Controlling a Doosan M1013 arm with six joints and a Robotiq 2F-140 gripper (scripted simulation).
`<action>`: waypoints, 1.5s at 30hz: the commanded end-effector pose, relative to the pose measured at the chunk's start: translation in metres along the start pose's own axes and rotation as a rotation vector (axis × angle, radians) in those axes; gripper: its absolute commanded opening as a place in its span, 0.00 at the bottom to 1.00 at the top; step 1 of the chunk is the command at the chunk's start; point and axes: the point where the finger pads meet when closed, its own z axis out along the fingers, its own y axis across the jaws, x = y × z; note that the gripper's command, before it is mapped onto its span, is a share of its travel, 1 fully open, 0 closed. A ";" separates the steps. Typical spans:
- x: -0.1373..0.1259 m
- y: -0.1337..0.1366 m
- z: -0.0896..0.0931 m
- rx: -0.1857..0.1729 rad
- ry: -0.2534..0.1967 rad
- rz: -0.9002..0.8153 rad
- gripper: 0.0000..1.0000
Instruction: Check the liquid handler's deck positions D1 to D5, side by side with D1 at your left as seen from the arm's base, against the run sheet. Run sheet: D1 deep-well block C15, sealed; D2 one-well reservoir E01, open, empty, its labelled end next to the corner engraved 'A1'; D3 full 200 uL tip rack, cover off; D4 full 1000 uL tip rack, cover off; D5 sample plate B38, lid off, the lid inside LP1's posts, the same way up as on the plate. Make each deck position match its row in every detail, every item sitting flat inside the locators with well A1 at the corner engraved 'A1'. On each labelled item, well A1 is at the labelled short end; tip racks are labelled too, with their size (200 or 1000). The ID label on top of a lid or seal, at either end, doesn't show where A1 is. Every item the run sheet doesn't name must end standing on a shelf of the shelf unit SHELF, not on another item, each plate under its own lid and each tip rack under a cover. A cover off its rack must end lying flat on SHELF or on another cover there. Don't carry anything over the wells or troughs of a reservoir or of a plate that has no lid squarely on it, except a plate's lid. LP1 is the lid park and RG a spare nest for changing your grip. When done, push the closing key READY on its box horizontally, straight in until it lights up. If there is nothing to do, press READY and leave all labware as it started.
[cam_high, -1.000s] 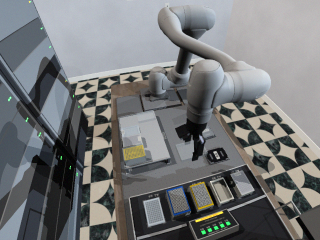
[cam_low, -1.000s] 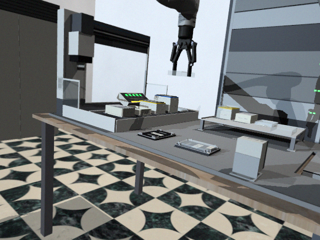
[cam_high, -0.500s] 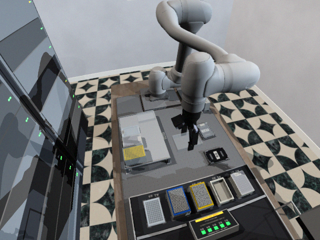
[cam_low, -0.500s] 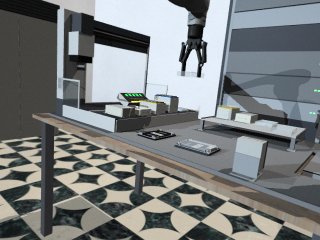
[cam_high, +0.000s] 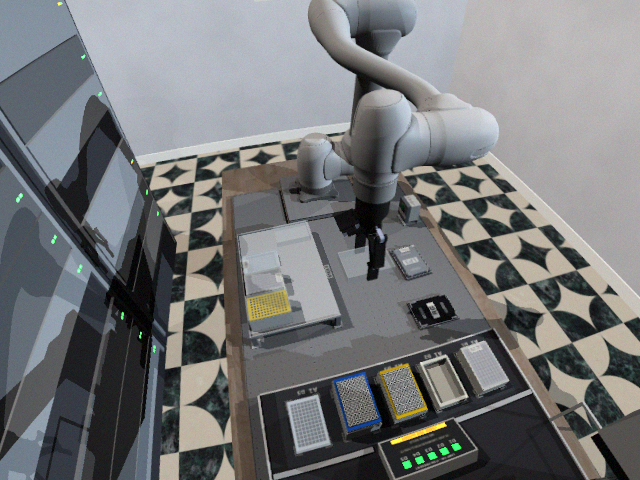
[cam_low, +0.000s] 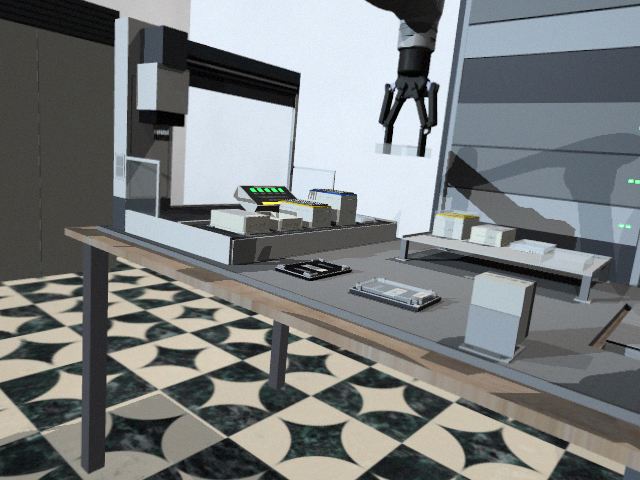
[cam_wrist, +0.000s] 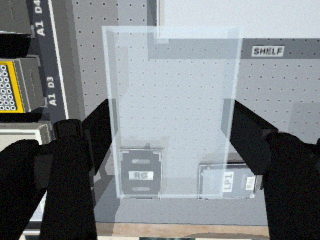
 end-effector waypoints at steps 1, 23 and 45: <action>-0.001 0.024 -0.001 0.002 0.000 0.000 0.10; 0.038 0.047 -0.001 0.002 0.000 0.000 0.10; 0.138 0.051 -0.001 0.002 0.000 0.000 0.10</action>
